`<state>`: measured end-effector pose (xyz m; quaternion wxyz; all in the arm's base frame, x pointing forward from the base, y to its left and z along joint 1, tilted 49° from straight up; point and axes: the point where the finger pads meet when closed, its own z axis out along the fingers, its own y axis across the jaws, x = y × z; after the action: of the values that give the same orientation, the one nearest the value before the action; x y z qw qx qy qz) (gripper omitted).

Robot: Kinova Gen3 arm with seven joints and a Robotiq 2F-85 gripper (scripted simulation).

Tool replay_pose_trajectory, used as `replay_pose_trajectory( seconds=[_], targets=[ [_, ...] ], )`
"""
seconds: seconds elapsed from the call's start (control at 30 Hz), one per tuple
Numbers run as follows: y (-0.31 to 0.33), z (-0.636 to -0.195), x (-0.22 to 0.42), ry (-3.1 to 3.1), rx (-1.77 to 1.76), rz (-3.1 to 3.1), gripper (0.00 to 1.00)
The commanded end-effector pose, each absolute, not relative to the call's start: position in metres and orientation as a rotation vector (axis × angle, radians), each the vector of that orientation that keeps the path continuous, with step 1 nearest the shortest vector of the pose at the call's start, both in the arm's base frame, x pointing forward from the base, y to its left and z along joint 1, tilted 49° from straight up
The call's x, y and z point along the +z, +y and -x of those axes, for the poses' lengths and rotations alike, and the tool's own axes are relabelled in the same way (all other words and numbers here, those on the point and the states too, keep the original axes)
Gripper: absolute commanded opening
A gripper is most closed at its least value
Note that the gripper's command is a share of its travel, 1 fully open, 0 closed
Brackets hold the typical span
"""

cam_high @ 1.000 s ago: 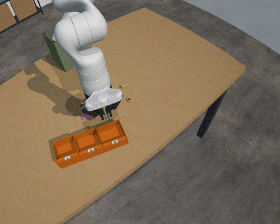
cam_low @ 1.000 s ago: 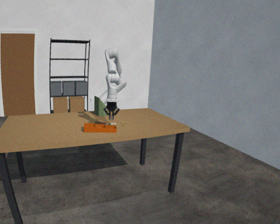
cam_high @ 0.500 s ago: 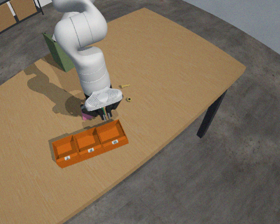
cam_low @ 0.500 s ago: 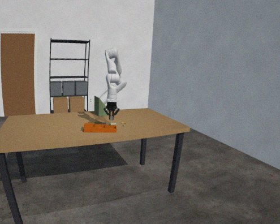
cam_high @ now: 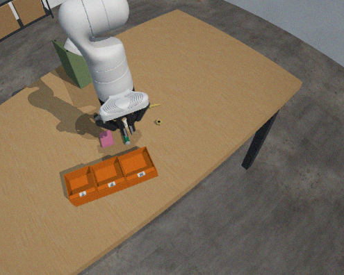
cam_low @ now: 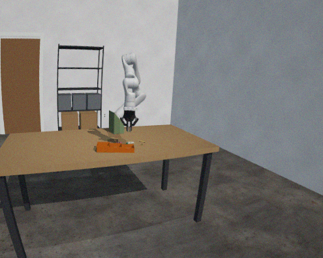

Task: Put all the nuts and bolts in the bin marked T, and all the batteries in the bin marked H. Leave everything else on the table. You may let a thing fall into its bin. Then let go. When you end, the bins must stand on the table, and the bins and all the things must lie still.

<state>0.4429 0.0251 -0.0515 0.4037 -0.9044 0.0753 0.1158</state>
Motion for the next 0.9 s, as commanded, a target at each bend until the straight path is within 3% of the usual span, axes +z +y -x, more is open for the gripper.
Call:
replay_pose_trajectory(
  seconds=[0.0,0.23,0.63,0.67,0.87],
  targets=[
    [0.006,-0.450,-0.041,0.205,0.271,2.295,0.09],
    [-0.037,-0.458,-0.003,0.205,0.271,2.295,0.09],
    [-0.037,-0.458,-0.003,0.205,0.271,2.295,0.09],
    [-0.030,-0.453,-0.001,0.148,0.245,2.296,0.30],
    [0.009,-0.423,0.008,-0.196,0.091,2.282,0.30]
  ],
)
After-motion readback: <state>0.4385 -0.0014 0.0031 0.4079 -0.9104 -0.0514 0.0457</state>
